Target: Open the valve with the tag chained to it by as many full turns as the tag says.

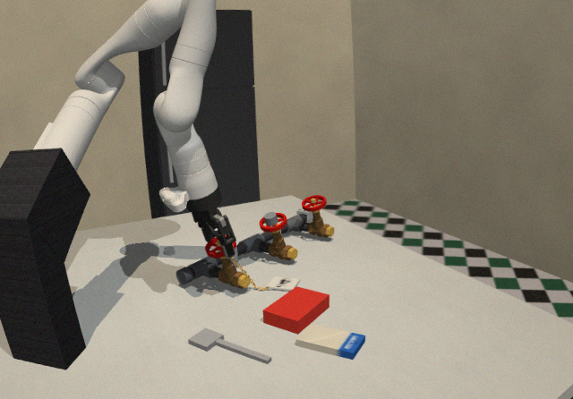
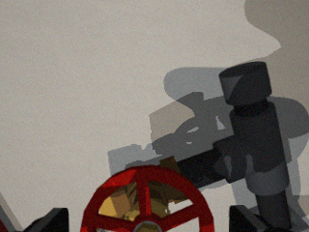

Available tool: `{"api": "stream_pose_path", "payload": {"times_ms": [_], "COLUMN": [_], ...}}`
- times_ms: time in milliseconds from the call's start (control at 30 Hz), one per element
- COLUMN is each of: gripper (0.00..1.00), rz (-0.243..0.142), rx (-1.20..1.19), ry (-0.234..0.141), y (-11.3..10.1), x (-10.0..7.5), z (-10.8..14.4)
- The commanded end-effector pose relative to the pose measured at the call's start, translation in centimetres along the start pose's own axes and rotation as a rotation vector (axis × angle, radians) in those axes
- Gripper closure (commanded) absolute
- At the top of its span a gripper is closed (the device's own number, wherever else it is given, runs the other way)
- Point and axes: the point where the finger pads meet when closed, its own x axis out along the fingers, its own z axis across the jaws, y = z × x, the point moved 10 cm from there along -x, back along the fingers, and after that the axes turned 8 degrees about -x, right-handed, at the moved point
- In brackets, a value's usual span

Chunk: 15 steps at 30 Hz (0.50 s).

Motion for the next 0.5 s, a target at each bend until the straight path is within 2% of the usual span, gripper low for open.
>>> {"api": "stream_pose_path", "payload": {"times_ms": [0,467], "gripper": [0.00,0.00], "rz": [-0.005,-0.005], "rx": [-0.009,0.058], "ry": [-0.001,-0.001], "y": [-0.21,-0.21], "x": [-0.01,-0.01], "z": [0.14,0.14]}}
